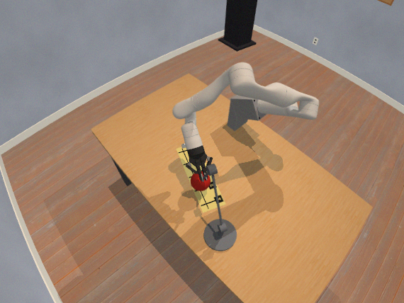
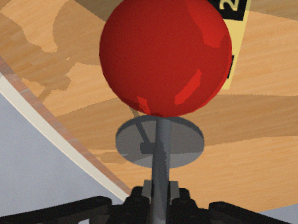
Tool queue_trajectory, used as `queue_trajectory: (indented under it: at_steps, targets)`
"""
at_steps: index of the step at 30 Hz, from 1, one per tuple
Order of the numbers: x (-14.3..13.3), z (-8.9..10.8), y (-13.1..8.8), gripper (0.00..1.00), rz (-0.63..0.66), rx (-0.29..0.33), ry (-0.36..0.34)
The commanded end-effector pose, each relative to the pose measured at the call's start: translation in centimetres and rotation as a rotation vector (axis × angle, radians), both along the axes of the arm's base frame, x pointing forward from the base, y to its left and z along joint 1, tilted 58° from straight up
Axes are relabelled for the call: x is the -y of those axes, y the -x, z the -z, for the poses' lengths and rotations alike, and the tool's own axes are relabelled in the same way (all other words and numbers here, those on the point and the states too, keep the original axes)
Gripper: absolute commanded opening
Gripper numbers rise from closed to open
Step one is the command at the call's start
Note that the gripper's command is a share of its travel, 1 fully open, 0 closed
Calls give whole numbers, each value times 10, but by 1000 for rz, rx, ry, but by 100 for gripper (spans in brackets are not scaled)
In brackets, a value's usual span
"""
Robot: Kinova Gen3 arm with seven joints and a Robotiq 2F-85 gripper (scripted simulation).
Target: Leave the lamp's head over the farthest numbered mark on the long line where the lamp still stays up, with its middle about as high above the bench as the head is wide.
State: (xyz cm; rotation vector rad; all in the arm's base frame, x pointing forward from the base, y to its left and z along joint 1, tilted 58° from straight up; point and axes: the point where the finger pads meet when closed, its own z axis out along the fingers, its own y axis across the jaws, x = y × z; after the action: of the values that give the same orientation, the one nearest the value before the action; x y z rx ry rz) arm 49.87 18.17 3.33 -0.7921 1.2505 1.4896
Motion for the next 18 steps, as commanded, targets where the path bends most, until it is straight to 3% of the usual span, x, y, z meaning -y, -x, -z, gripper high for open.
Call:
queue_trajectory:
  at_steps: [1,5,6,18]
  targets:
    - [10,4,-1,0,9,0,3]
    - [11,4,-1,0,9,0,3]
    - [10,4,-1,100,8,0,3]
    - [4,1,0,100,3,2,2]
